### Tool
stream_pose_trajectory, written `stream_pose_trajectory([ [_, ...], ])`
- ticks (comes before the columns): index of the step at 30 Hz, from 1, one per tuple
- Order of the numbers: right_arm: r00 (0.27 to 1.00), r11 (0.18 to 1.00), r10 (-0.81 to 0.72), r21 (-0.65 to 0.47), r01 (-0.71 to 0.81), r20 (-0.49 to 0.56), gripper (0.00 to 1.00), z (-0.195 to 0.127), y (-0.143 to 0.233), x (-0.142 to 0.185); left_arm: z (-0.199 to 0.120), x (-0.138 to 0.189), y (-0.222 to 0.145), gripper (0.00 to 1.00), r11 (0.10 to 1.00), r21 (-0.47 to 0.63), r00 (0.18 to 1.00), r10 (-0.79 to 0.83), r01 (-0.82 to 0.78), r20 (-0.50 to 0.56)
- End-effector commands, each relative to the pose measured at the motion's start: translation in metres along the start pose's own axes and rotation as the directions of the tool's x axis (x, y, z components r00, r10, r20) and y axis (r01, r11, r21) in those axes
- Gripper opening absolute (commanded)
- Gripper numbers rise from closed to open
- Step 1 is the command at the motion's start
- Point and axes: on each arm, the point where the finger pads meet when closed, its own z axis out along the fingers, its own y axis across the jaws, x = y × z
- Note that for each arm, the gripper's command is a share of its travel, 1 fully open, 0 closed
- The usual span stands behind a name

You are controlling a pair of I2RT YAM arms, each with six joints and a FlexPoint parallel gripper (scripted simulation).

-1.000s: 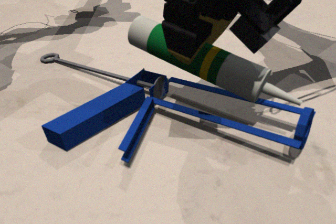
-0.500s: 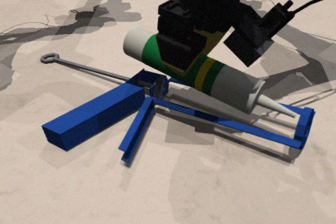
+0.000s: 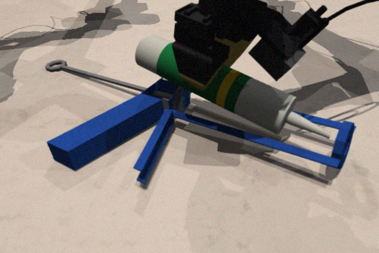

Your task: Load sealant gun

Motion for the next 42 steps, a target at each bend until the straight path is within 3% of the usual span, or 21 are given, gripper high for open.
stream_pose_trajectory([
  [1, 1.000, 1.000, 0.009, 0.000, -0.009, -0.005, 0.52, -0.001, -0.001, 0.001, -0.006, 0.010, -0.004, 0.00, 1.000, 0.011, 0.999, 0.021, -0.021, -0.025],
  [7, 1.000, 1.000, 0.009, 0.000, -0.009, -0.005, 0.52, -0.001, -0.001, 0.001, -0.004, 0.009, -0.004, 0.00, 1.000, 0.007, 0.999, 0.022, -0.022, -0.024],
  [11, 1.000, 1.000, 0.009, 0.000, -0.009, -0.005, 0.52, -0.001, -0.001, 0.001, -0.007, -0.022, -0.001, 0.00, 1.000, 0.012, 1.000, -0.021, 0.021, 0.002],
  [20, 1.000, 1.000, 0.009, 0.000, -0.009, -0.005, 0.52, -0.001, -0.001, 0.001, -0.026, -0.005, -0.020, 0.00, 0.997, 0.065, 0.999, 0.033, -0.031, -0.025],
  [28, 1.000, 1.000, 0.009, 0.000, -0.009, -0.005, 0.52, -0.001, -0.001, 0.001, -0.010, -0.037, -0.002, 0.00, 1.000, 0.018, 1.000, -0.013, 0.013, -0.006],
  [37, 1.000, 1.000, 0.009, 0.000, -0.009, -0.005, 0.52, -0.001, -0.001, 0.001, -0.029, -0.022, -0.022, 0.00, 0.997, 0.072, 0.999, 0.030, -0.029, -0.024],
  [42, 1.000, 1.000, 0.009, 0.000, -0.009, -0.005, 0.52, -0.001, -0.001, 0.001, -0.021, -0.037, -0.013, 0.00, 0.999, 0.051, 1.000, 0.010, -0.010, -0.016],
])
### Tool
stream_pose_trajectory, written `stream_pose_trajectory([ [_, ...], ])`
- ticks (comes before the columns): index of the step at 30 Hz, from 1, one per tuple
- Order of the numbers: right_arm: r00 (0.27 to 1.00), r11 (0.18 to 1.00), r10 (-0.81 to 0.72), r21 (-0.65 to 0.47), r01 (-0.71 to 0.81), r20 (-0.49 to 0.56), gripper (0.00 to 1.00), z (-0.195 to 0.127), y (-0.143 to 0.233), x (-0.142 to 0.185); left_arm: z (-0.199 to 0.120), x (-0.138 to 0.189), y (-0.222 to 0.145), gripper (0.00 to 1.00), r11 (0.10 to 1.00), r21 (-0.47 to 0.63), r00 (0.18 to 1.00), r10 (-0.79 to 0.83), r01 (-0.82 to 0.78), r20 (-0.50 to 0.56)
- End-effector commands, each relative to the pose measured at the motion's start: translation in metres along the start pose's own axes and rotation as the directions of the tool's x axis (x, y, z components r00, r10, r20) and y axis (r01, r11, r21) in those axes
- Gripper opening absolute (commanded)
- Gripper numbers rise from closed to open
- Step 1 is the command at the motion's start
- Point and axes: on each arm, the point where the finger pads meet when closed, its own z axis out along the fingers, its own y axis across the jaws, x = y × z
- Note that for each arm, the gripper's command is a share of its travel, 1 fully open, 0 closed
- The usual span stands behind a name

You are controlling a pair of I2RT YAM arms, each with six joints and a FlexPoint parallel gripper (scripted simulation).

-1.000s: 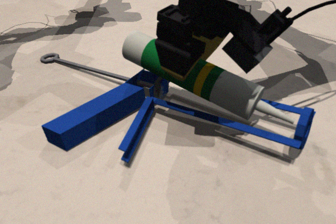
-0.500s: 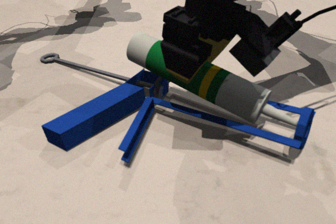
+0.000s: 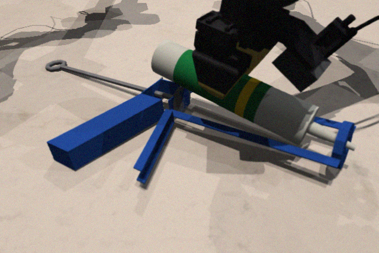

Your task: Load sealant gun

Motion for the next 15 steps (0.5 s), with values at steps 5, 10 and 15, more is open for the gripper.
stream_pose_trajectory([
  [5, 1.000, 1.000, 0.009, 0.000, -0.009, -0.005, 0.52, -0.001, -0.001, 0.001, -0.013, -0.024, -0.004, 0.00, 0.999, 0.029, 1.000, -0.024, 0.024, -0.002],
  [10, 1.000, 1.000, 0.009, 0.000, -0.009, -0.005, 0.52, -0.001, -0.001, 0.001, -0.013, -0.031, -0.003, 0.00, 0.999, 0.028, 1.000, -0.025, 0.025, -0.001],
  [15, 1.000, 1.000, 0.009, 0.000, -0.009, -0.005, 0.52, -0.001, -0.001, 0.001, -0.016, -0.031, -0.007, 0.00, 0.999, 0.039, 1.000, -0.016, 0.016, -0.004],
])
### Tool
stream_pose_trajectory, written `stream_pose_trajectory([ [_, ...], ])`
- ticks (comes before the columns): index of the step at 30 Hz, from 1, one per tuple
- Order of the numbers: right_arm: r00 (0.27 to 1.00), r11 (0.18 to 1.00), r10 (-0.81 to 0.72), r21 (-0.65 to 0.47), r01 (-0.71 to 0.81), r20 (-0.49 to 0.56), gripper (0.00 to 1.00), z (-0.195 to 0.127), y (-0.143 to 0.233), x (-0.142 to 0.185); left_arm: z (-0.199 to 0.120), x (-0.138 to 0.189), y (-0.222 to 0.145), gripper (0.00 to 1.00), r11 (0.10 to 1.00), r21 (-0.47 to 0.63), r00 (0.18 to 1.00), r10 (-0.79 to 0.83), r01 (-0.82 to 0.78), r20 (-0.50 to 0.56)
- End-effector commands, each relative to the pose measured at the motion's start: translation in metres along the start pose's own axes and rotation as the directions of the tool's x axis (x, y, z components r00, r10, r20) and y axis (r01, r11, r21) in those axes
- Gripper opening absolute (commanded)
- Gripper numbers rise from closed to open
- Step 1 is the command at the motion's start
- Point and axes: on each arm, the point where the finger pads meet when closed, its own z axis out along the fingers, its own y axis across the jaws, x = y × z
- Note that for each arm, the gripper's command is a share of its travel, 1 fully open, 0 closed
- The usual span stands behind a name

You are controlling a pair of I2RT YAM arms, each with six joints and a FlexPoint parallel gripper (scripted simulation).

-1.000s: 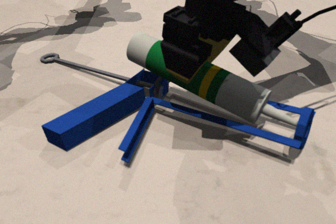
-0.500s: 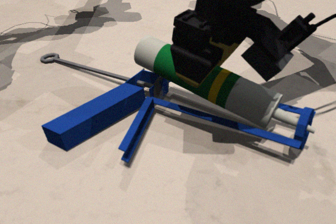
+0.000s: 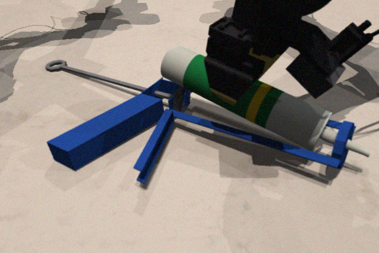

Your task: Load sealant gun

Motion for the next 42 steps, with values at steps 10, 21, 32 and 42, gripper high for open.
stream_pose_trajectory([
  [10, 1.000, 1.000, 0.009, 0.000, -0.009, -0.005, 0.52, -0.001, -0.001, 0.001, -0.026, 0.002, -0.015, 0.00, 0.998, 0.060, 1.000, 0.015, -0.014, -0.022],
  [21, 1.000, 1.000, 0.009, 0.000, -0.009, -0.005, 0.52, -0.001, -0.001, 0.001, -0.023, -0.015, -0.022, 0.00, 0.997, 0.082, 1.000, -0.015, 0.015, 0.005],
  [32, 1.000, 1.000, 0.009, 0.000, -0.009, -0.005, 0.52, -0.001, -0.001, 0.001, 0.000, -0.003, -0.013, 0.00, 0.999, 0.042, 1.000, 0.009, -0.008, -0.013],
  [42, 1.000, 1.000, 0.009, 0.000, -0.009, -0.005, 0.52, -0.001, -0.001, 0.001, -0.011, -0.003, -0.017, 0.00, 0.998, 0.052, 1.000, 0.021, -0.020, -0.019],
])
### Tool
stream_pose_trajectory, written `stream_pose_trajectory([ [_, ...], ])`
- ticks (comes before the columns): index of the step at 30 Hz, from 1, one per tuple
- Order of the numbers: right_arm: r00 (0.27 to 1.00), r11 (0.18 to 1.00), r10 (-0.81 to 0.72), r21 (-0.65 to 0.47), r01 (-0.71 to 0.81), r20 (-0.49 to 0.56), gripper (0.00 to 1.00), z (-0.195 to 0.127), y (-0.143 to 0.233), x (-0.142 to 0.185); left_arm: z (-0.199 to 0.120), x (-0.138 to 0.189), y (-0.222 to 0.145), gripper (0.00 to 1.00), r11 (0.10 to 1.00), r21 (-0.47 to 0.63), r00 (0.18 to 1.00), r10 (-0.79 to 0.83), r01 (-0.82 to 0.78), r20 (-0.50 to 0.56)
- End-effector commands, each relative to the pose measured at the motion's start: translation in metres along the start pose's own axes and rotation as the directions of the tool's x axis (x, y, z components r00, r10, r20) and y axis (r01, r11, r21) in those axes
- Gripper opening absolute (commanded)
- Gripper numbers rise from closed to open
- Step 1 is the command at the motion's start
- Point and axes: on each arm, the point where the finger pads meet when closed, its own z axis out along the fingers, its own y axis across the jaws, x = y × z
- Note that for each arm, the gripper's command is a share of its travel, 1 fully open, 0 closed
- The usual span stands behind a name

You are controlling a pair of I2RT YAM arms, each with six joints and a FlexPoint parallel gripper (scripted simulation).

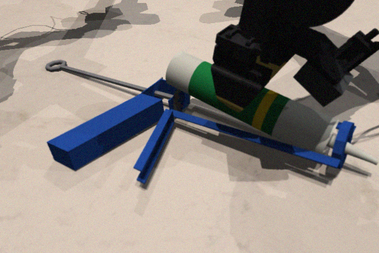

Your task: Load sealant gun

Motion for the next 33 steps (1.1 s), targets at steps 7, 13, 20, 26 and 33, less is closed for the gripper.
stream_pose_trajectory([
  [7, 1.000, 1.000, 0.009, 0.000, -0.009, -0.005, 0.52, -0.001, -0.001, 0.001, -0.015, -0.020, -0.005, 0.00, 1.000, 0.027, 1.000, -0.008, 0.008, -0.005],
  [13, 1.000, 1.000, 0.009, 0.000, -0.009, -0.005, 0.52, -0.001, -0.001, 0.001, -0.016, -0.025, -0.003, 0.00, 1.000, 0.023, 1.000, -0.009, 0.009, -0.009],
  [20, 1.000, 1.000, 0.009, 0.000, -0.009, -0.005, 0.52, -0.001, -0.001, 0.001, -0.016, -0.032, -0.003, 0.00, 1.000, 0.024, 1.000, -0.018, 0.018, -0.005],
  [26, 1.000, 1.000, 0.009, 0.000, -0.009, -0.005, 0.52, -0.001, -0.001, 0.001, -0.031, -0.012, -0.021, 0.00, 0.998, 0.066, 1.000, 0.007, -0.005, -0.021],
  [33, 1.000, 1.000, 0.009, 0.000, -0.009, -0.005, 0.52, -0.001, -0.001, 0.001, -0.033, -0.010, -0.022, 0.00, 0.998, 0.069, 1.000, 0.010, -0.008, -0.022],
])
